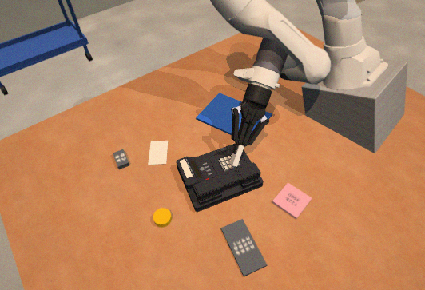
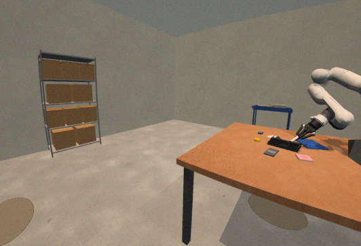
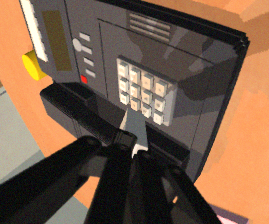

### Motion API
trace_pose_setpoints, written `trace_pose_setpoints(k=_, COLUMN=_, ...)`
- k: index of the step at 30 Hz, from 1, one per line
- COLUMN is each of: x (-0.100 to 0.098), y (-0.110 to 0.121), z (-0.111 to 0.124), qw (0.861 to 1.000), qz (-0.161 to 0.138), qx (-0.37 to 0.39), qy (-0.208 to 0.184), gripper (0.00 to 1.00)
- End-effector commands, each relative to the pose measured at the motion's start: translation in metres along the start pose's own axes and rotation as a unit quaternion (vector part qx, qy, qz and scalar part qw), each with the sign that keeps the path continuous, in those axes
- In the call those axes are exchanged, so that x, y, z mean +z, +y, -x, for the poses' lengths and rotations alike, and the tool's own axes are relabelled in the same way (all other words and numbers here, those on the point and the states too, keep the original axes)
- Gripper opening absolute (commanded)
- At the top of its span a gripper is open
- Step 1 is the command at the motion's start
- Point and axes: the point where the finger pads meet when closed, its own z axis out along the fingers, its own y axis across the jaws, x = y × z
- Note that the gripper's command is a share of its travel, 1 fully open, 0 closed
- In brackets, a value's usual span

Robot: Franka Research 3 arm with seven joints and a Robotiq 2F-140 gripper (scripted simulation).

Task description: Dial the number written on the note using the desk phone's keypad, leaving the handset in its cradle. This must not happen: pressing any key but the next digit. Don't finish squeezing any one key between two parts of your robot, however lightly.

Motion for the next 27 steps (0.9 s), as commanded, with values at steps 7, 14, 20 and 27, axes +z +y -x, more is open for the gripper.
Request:
trace_pose_setpoints(k=7, x=0.0008, y=-0.0002, z=-0.0012, qw=1.0, qz=-0.002, qx=-0.003, qy=0.0, gripper=0.0)
trace_pose_setpoints(k=14, x=0.0012, y=0.0001, z=-0.0016, qw=1.0, qz=-0.002, qx=-0.003, qy=0.0, gripper=0.0)
trace_pose_setpoints(k=20, x=0.0017, y=0.0004, z=-0.002, qw=1.0, qz=-0.002, qx=-0.003, qy=0.0, gripper=0.0)
trace_pose_setpoints(k=27, x=0.0023, y=0.0008, z=-0.0025, qw=1.0, qz=-0.002, qx=-0.003, qy=0.0, gripper=0.0)
